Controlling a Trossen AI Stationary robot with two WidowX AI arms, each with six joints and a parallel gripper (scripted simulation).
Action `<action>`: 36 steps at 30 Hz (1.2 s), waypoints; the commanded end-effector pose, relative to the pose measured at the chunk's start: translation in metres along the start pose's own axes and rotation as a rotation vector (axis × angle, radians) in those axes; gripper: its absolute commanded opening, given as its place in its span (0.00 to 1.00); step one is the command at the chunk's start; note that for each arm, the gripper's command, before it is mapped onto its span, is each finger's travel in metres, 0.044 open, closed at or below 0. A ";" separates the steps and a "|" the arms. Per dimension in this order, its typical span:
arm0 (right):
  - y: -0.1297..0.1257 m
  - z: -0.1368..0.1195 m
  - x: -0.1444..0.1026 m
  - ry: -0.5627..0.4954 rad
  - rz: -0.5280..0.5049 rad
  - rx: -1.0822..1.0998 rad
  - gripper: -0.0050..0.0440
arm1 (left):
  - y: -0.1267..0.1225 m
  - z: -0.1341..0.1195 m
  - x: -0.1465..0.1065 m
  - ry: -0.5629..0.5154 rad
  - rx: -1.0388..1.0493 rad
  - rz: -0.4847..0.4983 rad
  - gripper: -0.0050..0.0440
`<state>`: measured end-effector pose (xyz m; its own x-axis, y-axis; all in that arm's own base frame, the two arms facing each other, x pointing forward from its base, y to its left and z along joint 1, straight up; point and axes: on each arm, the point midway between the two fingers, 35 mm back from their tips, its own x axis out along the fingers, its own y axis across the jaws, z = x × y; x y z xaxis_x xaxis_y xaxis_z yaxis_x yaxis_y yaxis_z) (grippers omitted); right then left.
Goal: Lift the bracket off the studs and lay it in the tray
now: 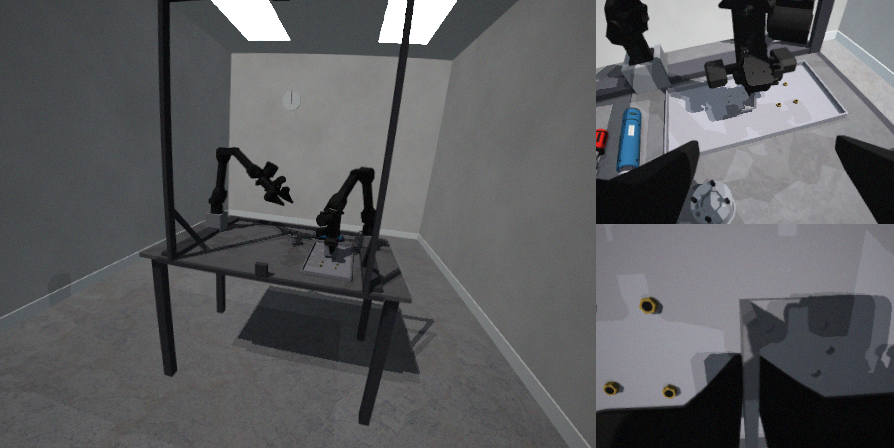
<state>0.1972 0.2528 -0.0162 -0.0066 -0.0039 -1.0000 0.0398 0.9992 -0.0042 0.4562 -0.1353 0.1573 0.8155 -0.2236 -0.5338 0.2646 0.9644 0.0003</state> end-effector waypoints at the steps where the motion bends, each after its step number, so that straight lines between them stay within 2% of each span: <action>1: 0.002 0.001 -0.002 -0.015 0.011 -0.002 0.00 | -0.001 0.016 -0.007 -0.039 0.001 -0.003 1.00; 24: 0.002 0.001 0.010 -0.013 0.007 -0.002 0.00 | -0.001 0.016 -0.007 -0.039 0.001 -0.003 1.00; 34: 0.005 0.003 0.005 -0.021 0.024 -0.001 0.00 | -0.001 0.016 -0.007 -0.039 0.001 -0.003 1.00; 35: 0.005 0.003 0.005 -0.021 0.024 -0.001 0.15 | -0.001 0.016 -0.007 -0.039 0.001 -0.003 1.00; 36: 0.005 0.003 0.005 -0.021 0.024 -0.001 0.20 | -0.001 0.016 -0.007 -0.039 0.001 -0.003 1.00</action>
<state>0.1970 0.2525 -0.0279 -0.0048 -0.0026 -1.0000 0.0397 0.9992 -0.0028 0.4562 -0.1353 0.1573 0.8155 -0.2236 -0.5338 0.2646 0.9644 0.0003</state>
